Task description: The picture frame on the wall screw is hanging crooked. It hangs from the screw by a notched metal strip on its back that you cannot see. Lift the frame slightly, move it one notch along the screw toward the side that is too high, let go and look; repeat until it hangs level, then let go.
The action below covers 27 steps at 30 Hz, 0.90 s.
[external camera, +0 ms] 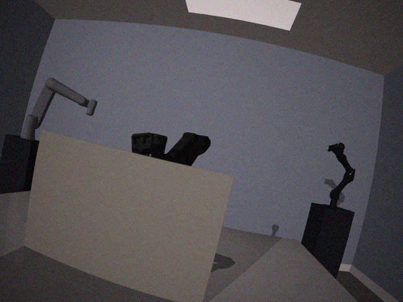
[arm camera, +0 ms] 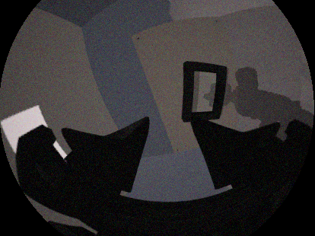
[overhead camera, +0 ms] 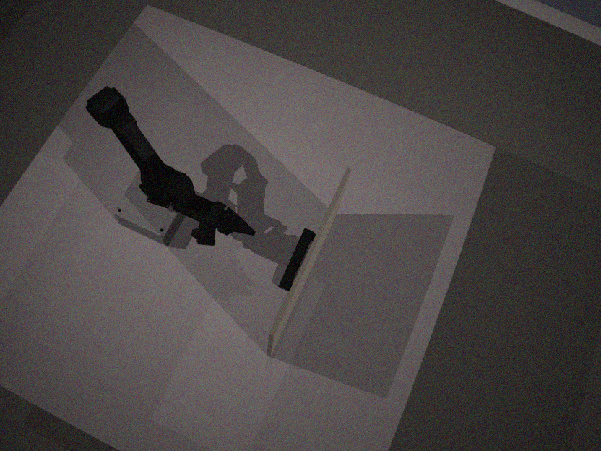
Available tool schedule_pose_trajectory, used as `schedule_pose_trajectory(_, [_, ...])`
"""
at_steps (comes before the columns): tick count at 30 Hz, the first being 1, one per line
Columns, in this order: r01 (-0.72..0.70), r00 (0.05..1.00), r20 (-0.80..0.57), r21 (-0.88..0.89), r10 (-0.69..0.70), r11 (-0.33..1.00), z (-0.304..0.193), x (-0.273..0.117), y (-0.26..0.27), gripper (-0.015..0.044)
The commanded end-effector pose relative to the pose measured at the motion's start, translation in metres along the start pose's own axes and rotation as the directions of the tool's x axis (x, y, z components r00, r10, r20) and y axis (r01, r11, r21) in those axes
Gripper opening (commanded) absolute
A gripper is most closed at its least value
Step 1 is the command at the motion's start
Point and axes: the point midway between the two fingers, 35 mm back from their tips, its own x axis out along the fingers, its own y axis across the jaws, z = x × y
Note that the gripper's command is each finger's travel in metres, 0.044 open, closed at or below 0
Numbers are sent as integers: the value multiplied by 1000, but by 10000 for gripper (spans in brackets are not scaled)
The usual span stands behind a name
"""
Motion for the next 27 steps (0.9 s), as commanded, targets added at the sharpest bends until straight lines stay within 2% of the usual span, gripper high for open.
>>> schedule_pose_trajectory(1, [2,1000,6,-2,-2,1000,2,3,-1,260])
schedule_pose_trajectory(10, [0,1000,5,-2,0,1000,10,40,-14,260])
schedule_pose_trajectory(19, [-2,1000,5,-1,2,1000,18,76,-51,260])
schedule_pose_trajectory(27, [-2,1000,5,-1,2,1000,19,80,-58,260])
